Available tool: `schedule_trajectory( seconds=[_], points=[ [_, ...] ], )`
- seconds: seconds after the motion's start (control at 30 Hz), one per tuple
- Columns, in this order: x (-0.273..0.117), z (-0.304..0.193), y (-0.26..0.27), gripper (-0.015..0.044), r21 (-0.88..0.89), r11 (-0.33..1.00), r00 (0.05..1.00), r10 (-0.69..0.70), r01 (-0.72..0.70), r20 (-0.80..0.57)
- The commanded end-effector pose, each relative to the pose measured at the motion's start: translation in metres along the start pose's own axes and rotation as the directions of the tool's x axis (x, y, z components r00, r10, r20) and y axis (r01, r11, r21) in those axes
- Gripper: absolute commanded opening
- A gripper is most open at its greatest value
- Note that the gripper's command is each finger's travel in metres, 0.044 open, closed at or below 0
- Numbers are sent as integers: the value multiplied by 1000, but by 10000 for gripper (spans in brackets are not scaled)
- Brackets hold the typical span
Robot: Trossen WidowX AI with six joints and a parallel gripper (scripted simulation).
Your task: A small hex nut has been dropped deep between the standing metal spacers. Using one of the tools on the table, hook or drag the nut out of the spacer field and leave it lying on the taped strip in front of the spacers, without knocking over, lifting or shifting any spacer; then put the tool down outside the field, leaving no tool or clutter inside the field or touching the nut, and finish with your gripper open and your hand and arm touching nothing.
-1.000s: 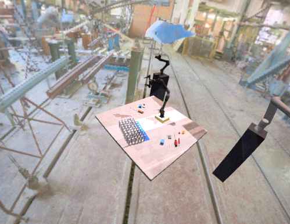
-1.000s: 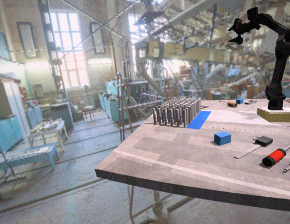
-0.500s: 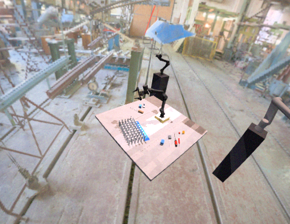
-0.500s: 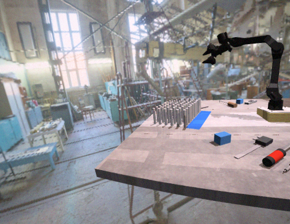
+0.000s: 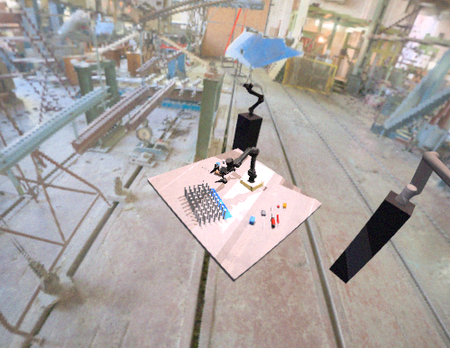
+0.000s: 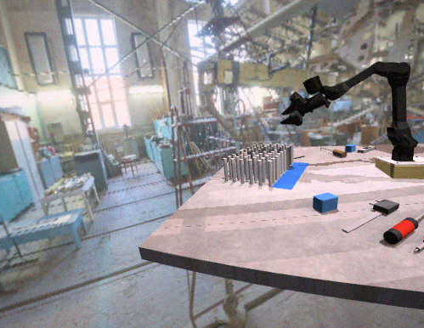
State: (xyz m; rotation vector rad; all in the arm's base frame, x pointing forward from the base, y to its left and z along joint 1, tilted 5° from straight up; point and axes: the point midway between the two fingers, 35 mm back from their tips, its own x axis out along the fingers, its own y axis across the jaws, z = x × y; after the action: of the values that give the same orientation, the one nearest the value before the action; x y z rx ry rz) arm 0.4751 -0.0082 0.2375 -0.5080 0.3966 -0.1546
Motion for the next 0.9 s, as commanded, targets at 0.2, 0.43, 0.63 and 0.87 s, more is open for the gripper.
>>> schedule_trajectory(
  seconds=[0.2,0.43,0.63,0.87],
  points=[
    [-42,-57,157,440,173,978,993,118,-120,20],
    [-53,-67,174,440,194,972,991,133,-135,24],
    [-53,-67,174,440,194,972,991,133,-135,24],
    [-53,-67,174,440,194,972,991,133,-135,24]
  ],
)
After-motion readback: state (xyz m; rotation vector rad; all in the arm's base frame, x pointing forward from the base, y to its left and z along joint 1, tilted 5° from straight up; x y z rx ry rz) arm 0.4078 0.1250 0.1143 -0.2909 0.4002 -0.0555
